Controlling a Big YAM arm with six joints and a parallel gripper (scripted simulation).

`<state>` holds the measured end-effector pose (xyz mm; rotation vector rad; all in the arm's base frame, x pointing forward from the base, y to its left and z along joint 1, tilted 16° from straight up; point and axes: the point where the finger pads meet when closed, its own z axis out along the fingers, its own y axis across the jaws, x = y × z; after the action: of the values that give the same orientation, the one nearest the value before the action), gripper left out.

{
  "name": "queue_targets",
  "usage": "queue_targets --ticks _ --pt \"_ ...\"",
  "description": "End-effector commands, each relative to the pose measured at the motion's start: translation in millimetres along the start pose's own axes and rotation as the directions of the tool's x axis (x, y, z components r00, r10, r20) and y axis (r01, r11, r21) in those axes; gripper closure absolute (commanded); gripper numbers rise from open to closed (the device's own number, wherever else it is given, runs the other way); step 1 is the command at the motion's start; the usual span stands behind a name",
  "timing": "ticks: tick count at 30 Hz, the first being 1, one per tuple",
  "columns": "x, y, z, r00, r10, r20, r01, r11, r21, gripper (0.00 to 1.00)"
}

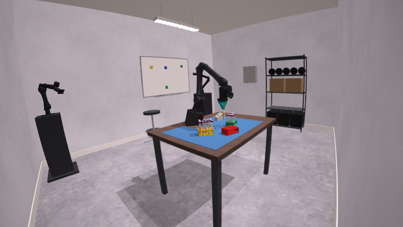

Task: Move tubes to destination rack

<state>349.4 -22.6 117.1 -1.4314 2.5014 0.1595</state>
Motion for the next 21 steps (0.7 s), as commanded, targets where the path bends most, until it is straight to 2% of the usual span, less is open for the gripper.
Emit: queue_targets --ticks 1,2,3,4,5,19,20,21 --pt "-5.9 -27.2 -15.1 0.999 -0.038 0.02 0.037 0.998 0.046 1.0" --pt "-5.9 -27.2 -15.1 0.999 -0.038 0.02 0.037 0.998 0.046 1.0" --pt "4.9 -14.7 -1.7 1.0 -0.027 0.008 0.027 1.0 0.008 1.0" --pt "-0.7 -30.4 -13.1 0.999 -0.035 0.017 0.035 0.999 0.039 1.0" --pt "0.1 -34.9 -15.0 0.999 -0.036 0.017 0.036 0.998 0.042 1.0" --pt "23.2 -68.1 -14.9 0.999 -0.034 0.012 0.033 0.999 0.035 1.0" --pt "27.3 -63.1 -8.0 0.999 -0.032 0.009 0.032 0.999 0.017 1.0" --pt "27.0 -73.8 -14.9 0.999 -0.034 0.012 0.033 0.999 0.035 1.0"
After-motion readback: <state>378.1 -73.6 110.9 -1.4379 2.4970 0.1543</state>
